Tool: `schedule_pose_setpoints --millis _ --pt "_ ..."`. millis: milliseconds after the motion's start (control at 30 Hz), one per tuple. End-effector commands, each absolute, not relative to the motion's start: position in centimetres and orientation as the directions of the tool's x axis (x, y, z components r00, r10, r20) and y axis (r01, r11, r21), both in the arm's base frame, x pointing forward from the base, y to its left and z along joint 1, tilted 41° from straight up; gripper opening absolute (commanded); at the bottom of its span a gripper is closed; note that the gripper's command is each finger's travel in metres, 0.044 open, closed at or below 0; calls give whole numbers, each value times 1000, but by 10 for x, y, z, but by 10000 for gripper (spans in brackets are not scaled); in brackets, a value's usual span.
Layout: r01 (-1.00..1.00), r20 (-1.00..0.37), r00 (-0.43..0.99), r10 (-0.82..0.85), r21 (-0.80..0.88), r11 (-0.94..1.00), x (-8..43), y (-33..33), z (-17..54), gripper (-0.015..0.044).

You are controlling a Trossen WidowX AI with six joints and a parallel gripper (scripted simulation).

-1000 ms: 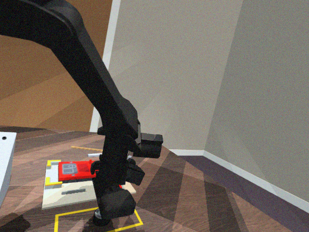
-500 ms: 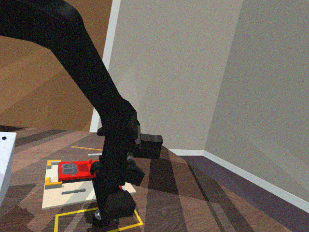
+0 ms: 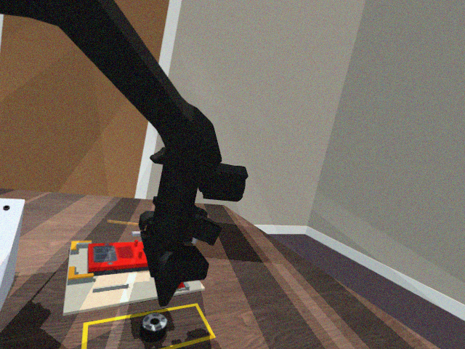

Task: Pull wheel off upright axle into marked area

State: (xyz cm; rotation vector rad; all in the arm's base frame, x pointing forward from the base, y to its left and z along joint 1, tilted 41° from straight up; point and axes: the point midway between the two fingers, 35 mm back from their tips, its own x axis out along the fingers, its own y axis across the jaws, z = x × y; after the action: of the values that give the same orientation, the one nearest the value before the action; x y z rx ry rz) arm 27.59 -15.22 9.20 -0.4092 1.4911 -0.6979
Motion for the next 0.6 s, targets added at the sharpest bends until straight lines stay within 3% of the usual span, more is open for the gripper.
schedule_pose_setpoints --millis 0,133,567 --pt "157 -765 -61 -641 -642 751 248 -116 96 431" --pt "158 -760 -66 -646 -647 746 211 -85 101 440" --pt "158 -760 -66 -647 -648 745 209 -84 101 440"
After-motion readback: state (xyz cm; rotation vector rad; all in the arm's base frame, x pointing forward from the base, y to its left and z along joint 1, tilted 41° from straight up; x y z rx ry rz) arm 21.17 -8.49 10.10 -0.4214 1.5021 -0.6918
